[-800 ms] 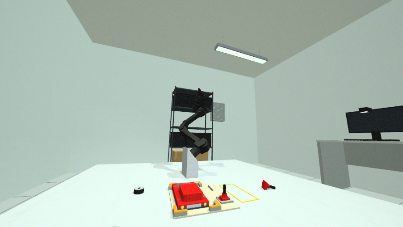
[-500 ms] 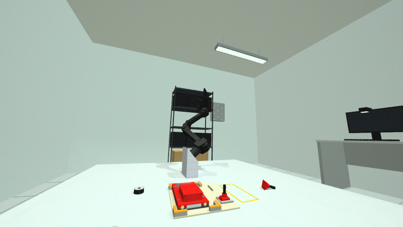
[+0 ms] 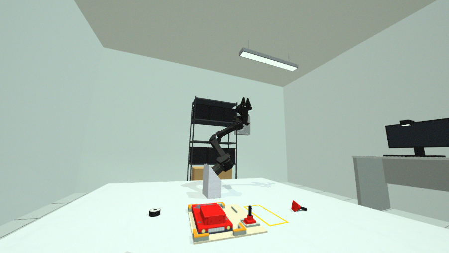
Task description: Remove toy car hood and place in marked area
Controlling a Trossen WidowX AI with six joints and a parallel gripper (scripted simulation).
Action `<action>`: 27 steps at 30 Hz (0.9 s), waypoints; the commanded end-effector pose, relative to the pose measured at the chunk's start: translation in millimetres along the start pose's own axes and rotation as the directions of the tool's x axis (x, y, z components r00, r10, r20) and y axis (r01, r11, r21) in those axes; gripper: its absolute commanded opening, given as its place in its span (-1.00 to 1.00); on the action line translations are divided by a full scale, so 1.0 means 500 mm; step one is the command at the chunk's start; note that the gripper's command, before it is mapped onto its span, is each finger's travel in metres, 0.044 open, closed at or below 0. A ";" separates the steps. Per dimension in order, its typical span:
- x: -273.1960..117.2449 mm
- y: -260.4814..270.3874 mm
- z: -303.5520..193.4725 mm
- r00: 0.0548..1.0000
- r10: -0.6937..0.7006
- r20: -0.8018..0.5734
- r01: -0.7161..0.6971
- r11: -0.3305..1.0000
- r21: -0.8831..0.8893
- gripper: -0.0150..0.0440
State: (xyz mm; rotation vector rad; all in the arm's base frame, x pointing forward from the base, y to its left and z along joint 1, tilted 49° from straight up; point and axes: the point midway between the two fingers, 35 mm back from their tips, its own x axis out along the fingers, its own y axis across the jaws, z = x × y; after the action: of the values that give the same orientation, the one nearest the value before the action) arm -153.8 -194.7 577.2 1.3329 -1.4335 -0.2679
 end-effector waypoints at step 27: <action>-0.016 -0.119 -0.570 0.880 -0.015 -0.474 -0.367 0.611 -0.701 1.00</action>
State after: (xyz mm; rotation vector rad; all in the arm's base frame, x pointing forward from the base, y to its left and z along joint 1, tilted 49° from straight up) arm 77.5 -78.0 636.9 0.5271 -0.9289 -0.3634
